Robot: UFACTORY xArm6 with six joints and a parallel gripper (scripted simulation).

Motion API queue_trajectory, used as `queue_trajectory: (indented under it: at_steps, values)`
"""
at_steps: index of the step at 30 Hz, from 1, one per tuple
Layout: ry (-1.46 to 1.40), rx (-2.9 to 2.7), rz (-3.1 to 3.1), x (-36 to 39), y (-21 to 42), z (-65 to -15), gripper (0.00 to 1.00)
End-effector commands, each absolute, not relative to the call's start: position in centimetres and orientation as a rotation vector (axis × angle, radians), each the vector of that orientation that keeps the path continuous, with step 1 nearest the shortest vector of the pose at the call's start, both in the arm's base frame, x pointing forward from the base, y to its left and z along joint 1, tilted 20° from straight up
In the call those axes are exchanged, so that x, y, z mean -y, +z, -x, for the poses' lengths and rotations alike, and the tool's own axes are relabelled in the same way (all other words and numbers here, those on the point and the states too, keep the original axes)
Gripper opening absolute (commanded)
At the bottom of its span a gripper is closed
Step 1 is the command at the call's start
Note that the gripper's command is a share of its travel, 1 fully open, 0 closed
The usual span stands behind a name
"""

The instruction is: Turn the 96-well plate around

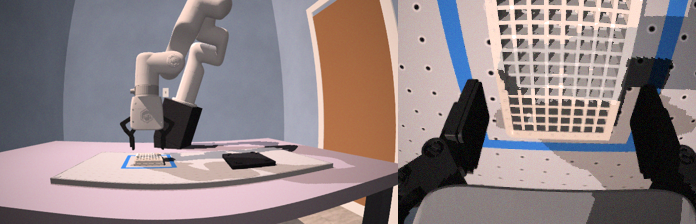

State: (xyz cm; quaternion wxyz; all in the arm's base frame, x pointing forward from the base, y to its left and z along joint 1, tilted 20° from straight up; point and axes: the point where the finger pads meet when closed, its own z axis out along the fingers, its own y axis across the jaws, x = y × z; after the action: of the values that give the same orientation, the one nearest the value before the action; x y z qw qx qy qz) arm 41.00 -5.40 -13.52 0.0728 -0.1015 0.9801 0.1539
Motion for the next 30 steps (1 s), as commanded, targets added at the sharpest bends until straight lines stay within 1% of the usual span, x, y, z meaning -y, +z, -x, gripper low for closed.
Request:
queue_trajectory:
  at_steps: [1,30]
  values:
    - [0.460,-2.941,0.304,5.22,-14.17,-41.22,1.00]
    - [0.460,-2.941,0.304,4.96,-14.92,-41.30,1.00]
